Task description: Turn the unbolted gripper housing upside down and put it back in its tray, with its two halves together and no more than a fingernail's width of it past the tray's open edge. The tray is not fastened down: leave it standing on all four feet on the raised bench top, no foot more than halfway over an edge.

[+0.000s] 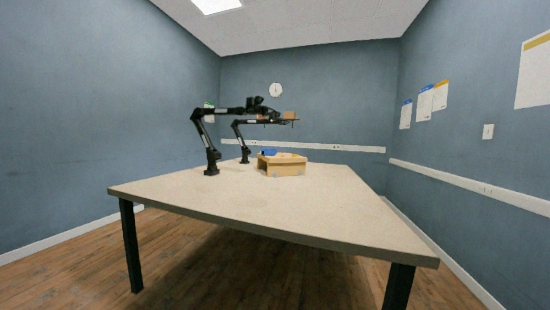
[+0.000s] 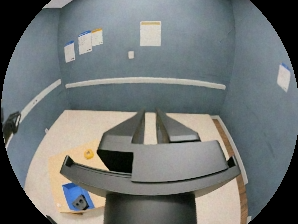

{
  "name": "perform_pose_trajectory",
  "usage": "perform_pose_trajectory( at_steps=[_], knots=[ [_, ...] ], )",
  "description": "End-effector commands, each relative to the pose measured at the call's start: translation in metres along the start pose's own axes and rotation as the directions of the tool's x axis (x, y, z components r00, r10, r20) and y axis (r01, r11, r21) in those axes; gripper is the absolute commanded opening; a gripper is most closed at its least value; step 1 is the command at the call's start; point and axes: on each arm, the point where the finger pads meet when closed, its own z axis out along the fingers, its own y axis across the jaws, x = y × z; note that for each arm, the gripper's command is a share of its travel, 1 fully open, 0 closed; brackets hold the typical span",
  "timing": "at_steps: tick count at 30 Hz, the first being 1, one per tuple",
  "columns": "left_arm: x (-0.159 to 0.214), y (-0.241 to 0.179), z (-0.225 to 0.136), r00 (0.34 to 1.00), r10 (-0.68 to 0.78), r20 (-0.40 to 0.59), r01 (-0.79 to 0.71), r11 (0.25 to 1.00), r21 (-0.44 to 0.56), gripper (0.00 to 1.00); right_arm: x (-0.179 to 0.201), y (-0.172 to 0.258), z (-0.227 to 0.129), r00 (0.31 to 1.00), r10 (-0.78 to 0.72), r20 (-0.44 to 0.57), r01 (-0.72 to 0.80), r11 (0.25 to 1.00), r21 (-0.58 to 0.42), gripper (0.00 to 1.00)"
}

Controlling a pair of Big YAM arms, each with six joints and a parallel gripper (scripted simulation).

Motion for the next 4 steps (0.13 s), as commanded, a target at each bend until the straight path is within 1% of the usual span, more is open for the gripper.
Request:
perform_pose_trajectory(
  at_steps=[1, 4],
  knots=[
    [-0.0376, 0.0030, -0.0024, 0.998, -0.003, 0.064, 0.004, 1.000, -0.007, 1.00, -0.0433, 0.0008, 0.0018, 0.997, 0.008, 0.076, -0.007, 1.000, -0.009, 0.14],
    [-0.0385, 0.0032, -0.0029, 0.998, -0.003, 0.066, 0.004, 1.000, -0.007, 1.00, -0.0441, 0.0010, 0.0014, 0.997, 0.006, 0.076, -0.005, 1.000, -0.009, 0.14]
  ],
)
